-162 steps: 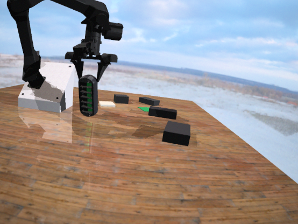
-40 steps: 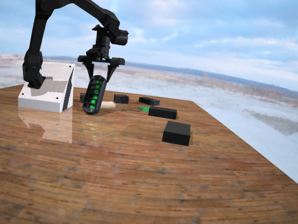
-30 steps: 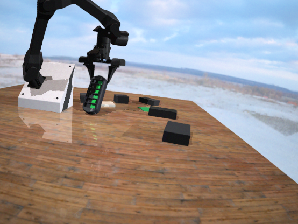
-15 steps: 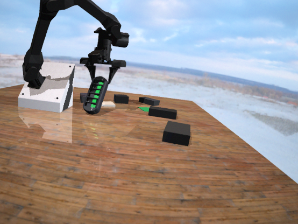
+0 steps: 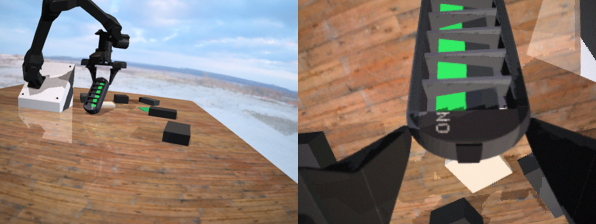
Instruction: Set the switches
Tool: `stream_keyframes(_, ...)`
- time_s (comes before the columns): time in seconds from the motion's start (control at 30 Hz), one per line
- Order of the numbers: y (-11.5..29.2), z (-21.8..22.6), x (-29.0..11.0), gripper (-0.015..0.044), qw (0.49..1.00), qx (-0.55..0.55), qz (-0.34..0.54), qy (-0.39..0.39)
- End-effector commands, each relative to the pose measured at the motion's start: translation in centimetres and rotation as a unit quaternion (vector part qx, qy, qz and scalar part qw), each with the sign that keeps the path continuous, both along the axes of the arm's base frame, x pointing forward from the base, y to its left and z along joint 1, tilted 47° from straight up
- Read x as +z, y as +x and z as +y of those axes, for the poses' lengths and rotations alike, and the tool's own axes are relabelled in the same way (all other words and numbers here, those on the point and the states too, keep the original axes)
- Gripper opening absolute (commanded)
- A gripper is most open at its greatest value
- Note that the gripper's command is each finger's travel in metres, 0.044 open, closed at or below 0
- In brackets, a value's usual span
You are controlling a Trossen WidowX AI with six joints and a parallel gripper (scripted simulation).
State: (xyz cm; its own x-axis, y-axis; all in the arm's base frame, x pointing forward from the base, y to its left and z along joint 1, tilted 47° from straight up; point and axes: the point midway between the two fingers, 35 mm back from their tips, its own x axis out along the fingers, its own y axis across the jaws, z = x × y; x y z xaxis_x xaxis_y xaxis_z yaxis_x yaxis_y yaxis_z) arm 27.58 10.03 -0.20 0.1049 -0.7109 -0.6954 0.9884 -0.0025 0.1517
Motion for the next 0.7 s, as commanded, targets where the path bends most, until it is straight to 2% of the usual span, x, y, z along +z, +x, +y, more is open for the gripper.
stream_keyframes(0.0,0.0,-0.4,-0.6,0.0338,1.000,-0.007,0.004,-0.006)
stream_keyframes(0.67,0.3,-0.2,-2.1,0.0338,1.000,-0.007,0.003,-0.005)
